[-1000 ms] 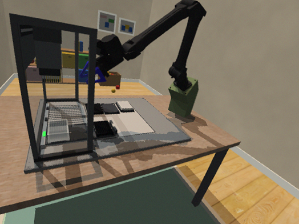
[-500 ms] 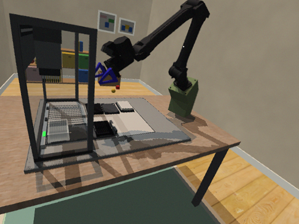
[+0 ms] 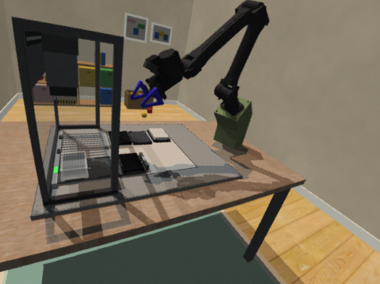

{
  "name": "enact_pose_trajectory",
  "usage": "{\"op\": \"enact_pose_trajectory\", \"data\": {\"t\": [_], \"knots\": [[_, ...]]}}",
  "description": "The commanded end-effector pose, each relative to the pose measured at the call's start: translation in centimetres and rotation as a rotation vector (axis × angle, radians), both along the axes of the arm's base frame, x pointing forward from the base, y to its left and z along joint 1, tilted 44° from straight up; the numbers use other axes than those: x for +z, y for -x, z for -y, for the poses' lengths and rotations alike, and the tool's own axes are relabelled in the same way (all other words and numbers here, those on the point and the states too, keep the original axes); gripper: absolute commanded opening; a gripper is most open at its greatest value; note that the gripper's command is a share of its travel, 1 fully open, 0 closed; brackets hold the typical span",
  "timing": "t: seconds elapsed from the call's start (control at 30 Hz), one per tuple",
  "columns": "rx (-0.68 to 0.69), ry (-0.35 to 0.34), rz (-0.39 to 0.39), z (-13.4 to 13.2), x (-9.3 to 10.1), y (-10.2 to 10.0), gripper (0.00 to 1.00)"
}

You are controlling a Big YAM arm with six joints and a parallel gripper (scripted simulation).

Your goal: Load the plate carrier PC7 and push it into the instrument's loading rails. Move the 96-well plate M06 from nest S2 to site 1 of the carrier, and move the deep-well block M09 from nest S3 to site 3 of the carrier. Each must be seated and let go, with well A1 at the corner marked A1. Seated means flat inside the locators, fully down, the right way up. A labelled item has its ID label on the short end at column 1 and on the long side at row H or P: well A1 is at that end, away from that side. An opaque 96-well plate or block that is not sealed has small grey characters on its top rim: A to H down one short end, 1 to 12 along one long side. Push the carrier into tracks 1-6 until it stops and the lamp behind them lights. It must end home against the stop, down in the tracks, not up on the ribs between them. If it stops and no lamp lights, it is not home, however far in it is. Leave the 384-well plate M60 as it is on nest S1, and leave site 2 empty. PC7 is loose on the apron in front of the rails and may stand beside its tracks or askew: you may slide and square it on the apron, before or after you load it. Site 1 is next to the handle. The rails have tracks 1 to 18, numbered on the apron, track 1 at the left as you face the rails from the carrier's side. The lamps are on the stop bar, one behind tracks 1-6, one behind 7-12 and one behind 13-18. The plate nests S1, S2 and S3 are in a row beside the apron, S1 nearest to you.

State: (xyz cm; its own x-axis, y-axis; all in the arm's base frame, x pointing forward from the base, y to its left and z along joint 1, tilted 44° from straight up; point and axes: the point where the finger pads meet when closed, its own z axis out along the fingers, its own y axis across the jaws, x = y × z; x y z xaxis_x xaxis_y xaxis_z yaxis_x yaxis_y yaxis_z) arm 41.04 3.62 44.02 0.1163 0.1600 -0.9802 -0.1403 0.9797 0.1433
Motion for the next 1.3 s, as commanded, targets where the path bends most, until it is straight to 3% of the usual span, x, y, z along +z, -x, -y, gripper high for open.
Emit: {"op": "enact_pose_trajectory", "data": {"t": [0.0,0.73,0.8,0.83,1.27], "knots": [[0.006,0.012,0.059,-0.5,1.4,1.9,1.00],[0.007,0.012,0.029,-1.9,-4.6,7.6,1.00],[0.007,0.012,0.029,-1.9,-4.6,7.6,1.00],[-0.005,0.013,0.021,-1.5,-2.5,6.6,1.00],[0.058,0.067,-0.407,-2.5,-6.5,2.8,1.00]]}}
